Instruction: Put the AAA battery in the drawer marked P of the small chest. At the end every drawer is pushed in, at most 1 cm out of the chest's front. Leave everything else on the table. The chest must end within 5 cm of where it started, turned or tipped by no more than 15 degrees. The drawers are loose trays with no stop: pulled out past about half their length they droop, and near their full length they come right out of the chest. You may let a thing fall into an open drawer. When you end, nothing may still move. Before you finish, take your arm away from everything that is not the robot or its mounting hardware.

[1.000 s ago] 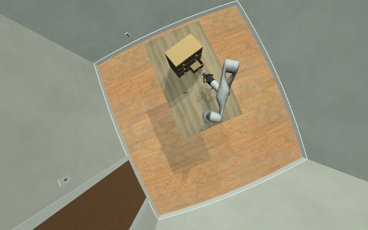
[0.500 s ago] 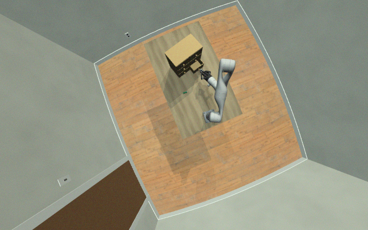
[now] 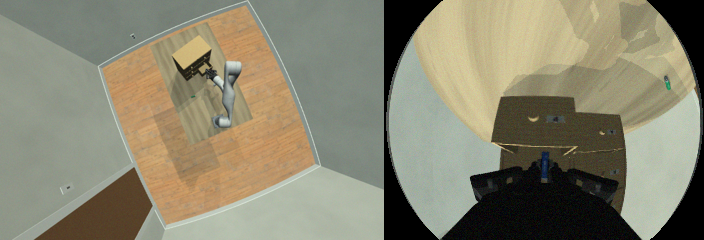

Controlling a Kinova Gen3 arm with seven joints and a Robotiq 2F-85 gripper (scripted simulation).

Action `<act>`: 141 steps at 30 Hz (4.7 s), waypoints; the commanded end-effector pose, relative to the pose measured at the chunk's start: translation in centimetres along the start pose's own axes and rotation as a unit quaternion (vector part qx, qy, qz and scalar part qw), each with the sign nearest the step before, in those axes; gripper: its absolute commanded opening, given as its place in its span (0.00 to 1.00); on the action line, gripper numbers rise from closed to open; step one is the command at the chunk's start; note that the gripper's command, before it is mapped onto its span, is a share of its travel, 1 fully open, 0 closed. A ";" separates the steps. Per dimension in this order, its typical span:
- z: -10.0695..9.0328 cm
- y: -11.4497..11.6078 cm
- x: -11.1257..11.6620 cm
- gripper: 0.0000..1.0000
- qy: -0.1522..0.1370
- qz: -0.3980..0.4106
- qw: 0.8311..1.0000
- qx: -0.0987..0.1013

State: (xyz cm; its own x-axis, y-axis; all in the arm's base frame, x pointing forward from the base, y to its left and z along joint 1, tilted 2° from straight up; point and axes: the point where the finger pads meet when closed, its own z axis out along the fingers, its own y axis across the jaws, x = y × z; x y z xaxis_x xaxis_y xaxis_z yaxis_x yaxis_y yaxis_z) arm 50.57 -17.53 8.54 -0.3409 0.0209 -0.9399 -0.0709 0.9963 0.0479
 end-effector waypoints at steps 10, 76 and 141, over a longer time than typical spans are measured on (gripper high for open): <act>2.6 0.4 -1.5 0.05 -0.005 -0.007 1.000 -0.006; 2.4 0.4 -1.4 1.00 -0.005 -0.007 1.000 -0.006; -11.5 0.2 2.6 1.00 0.036 -0.008 0.999 -0.002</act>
State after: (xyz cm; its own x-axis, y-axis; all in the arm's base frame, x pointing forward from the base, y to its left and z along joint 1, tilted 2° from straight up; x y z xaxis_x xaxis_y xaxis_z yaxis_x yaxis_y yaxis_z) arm 38.47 -18.41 9.15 -0.4073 0.0181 -0.9131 -0.0705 0.9962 0.0511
